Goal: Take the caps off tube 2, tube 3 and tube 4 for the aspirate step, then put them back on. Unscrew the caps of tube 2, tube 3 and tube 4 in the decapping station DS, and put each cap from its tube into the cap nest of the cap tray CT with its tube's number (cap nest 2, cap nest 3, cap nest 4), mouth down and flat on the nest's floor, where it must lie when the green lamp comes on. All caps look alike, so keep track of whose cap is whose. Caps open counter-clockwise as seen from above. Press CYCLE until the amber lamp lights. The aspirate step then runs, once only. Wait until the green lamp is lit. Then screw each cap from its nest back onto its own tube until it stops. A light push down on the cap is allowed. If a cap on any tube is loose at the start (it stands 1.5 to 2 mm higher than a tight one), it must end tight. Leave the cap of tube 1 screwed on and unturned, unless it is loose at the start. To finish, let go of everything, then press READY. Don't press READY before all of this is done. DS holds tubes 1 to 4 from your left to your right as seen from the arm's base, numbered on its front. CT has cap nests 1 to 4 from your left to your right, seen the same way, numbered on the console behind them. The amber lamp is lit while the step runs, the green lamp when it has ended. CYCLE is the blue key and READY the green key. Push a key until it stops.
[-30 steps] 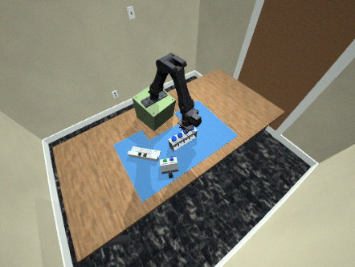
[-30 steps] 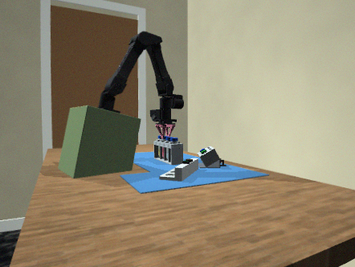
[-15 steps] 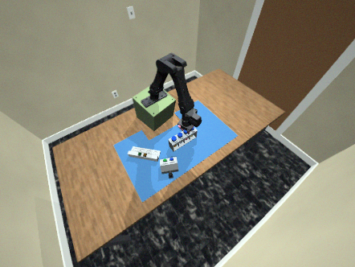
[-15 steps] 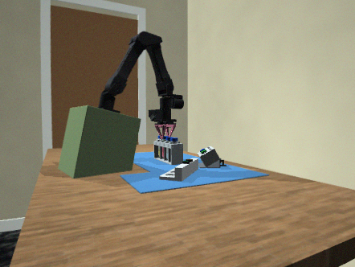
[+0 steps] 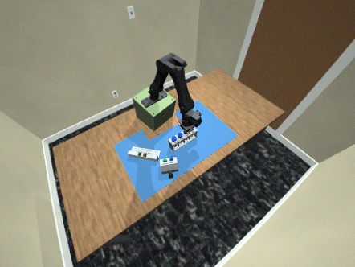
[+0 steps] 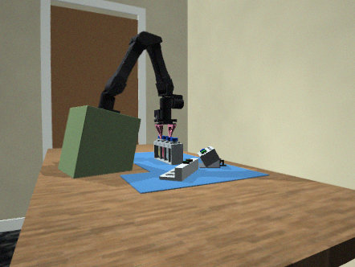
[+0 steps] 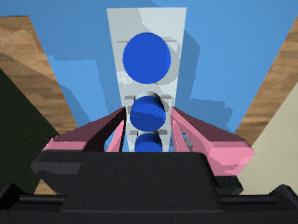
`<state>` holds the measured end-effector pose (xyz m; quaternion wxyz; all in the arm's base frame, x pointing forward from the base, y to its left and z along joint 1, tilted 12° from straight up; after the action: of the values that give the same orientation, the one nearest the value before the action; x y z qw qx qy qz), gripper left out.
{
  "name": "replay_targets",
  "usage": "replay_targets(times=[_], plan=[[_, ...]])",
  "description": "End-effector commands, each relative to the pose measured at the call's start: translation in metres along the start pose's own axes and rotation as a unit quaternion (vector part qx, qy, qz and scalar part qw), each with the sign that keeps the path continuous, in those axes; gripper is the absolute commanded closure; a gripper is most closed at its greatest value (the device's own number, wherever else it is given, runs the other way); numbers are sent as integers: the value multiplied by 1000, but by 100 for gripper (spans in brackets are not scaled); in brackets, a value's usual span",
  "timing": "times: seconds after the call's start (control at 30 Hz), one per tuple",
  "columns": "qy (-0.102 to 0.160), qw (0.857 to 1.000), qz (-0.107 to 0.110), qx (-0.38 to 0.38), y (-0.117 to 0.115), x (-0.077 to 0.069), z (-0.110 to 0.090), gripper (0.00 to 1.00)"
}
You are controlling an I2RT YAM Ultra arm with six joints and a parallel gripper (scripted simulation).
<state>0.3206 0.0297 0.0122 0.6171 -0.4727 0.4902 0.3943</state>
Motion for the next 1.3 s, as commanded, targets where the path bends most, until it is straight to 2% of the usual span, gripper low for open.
replay_targets(times=[0.0, 0.03, 0.1, 0.13, 0.17, 0.27, 0.37, 0.4, 0.43, 0.47, 0.53, 0.57, 0.6, 0.63, 0.7, 0.73, 0.77, 0.83, 0.9, 0.93, 1.0, 1.03, 1.07, 1.1, 1.13, 1.17, 1.2, 1.23, 1.27], plan=[[-3, 990, -5, 139, -2, -2, 1, 51], [-3, 990, -5, 140, -2, -2, 1, 51], [-3, 977, -4, 212, -2, -2, 1, 51], [-3, 975, -4, 222, -2, -2, 1, 51], [-3, 965, -4, 261, -2, -2, 1, 51], [-3, 965, -4, 262, -2, -2, 1, 51], [-4, 926, -4, 378, -2, -2, 1, 51], [-4, 925, -4, 380, -2, -2, 1, 51], [-4, 908, -4, 419, -2, -2, 1, 51], [-4, 908, -4, 419, -2, -2, 1, 51], [-4, 874, -3, 486, -2, -2, 1, 51], [-4, 870, -3, 493, -2, -2, 1, 51], [-5, 849, -3, 529, -2, -2, 1, 51], [-5, 849, -3, 529, -2, -2, 1, 51], [-5, 807, -3, 590, -2, -2, 1, 51], [-5, 802, -3, 597, -2, -2, 1, 51], [-5, 777, -3, 630, -2, -2, 1, 51], [-5, 777, -3, 630, -2, -2, 1, 51], [-5, 721, -2, 693, -2, -2, 1, 51], [-5, 721, -2, 693, -2, -2, 1, 51], [-5, 667, -2, 745, -2, -2, 1, 51], [-5, 661, -2, 750, -2, -2, 1, 51], [-5, 629, -2, 777, -2, -2, 1, 51], [-5, 629, -2, 777, -2, -2, 1, 51], [-5, 596, -1, 803, -2, -2, 1, 51], [-5, 570, -1, 822, -2, -2, 1, 51], [-5, 562, -1, 827, -2, -2, 1, 51], [-5, 528, -1, 849, -2, -2, 1, 51], [-5, 527, -1, 850, -2, -2, 1, 51]])
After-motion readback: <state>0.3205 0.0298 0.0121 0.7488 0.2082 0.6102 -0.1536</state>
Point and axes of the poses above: the point where the finger pads meet when closed, its own x axis out along the fingers, its own y axis across the jaws, z = x × y, the point moved 6 cm from there along -x, back along the fingers, and after that the axes turned 7 degrees about x, right-handed, at the moved point
